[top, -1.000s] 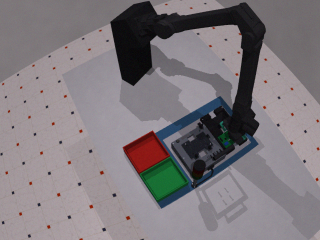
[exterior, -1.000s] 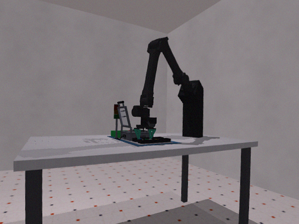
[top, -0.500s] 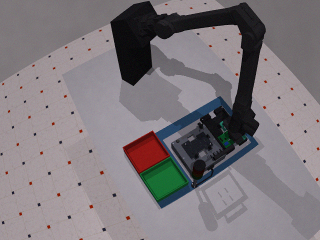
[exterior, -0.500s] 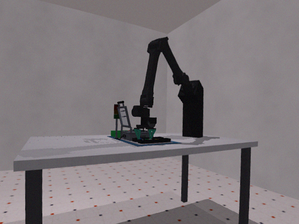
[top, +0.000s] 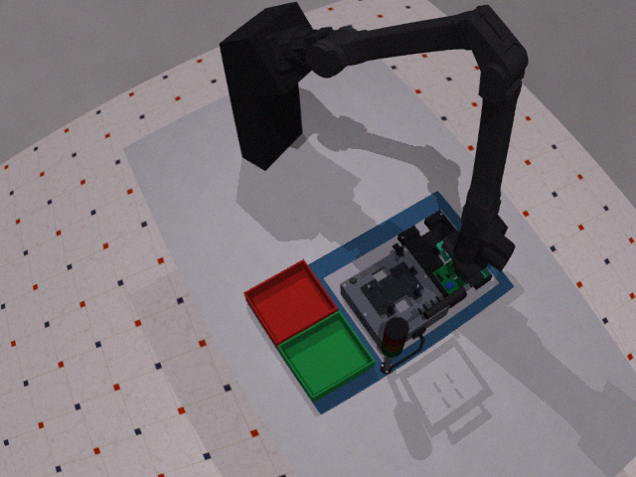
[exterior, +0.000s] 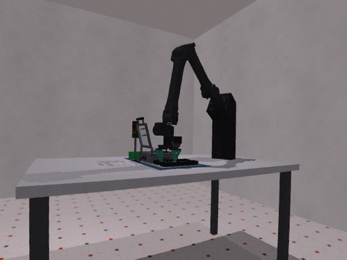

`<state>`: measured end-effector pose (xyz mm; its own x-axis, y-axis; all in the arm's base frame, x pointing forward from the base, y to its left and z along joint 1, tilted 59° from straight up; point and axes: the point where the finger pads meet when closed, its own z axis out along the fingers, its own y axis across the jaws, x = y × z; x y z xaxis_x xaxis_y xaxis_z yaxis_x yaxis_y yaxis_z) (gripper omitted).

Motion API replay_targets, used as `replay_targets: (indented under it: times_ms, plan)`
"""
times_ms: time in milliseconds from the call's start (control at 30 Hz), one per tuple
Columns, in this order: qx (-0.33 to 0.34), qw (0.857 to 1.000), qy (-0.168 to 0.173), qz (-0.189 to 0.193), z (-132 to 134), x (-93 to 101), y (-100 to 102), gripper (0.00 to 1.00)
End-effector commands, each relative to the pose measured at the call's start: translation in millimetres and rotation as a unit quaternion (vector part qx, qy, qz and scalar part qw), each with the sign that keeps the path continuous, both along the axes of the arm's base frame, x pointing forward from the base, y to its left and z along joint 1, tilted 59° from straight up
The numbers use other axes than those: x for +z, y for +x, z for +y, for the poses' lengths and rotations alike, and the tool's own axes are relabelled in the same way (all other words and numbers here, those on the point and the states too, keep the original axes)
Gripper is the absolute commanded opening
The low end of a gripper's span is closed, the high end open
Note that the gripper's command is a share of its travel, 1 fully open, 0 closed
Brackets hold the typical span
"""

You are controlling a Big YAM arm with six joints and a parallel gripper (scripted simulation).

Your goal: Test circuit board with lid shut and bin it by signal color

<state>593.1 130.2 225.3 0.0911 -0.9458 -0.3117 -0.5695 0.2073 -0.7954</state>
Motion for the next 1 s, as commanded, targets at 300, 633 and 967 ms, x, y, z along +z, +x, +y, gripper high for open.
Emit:
replay_targets:
  times_ms: [300, 633, 967]
  plan:
    - [0.007, 1.000, 0.005, -0.006, 10.2, 3.3, -3.5, 0.92]
    - [0.007, 1.000, 0.005, -0.006, 10.1, 2.4, -4.0, 0.92]
    - [0.007, 1.000, 0.005, -0.006, 10.1, 2.4, -4.0, 0.92]
